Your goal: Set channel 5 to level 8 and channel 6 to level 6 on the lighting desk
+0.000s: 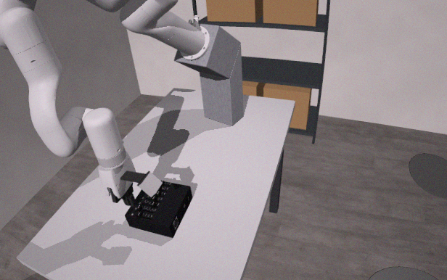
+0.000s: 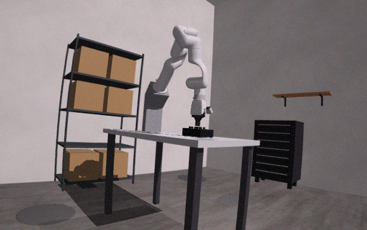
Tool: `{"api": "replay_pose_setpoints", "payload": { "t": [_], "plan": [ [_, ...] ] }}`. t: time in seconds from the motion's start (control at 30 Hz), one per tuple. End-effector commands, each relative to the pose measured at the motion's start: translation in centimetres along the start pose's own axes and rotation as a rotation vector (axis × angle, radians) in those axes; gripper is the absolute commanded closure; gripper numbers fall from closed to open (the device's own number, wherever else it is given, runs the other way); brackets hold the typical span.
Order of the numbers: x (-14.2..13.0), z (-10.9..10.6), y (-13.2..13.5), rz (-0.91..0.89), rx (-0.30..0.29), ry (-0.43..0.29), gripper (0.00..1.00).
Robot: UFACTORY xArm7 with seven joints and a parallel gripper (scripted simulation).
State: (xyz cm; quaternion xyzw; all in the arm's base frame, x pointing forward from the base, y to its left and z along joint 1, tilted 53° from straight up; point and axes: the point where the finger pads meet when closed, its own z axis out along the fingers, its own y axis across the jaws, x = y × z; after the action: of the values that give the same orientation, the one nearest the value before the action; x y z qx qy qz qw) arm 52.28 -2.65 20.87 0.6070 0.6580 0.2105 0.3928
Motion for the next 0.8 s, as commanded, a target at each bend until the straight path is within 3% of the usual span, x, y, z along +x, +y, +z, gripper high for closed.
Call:
{"api": "replay_pose_setpoints", "payload": {
  "t": [0.0,0.77],
  "plan": [
    [0.0,0.0,0.1,0.0,-0.002,0.001,1.0],
    [0.0,1.0,0.1,0.0,-0.002,0.001,1.0]
  ]
}}
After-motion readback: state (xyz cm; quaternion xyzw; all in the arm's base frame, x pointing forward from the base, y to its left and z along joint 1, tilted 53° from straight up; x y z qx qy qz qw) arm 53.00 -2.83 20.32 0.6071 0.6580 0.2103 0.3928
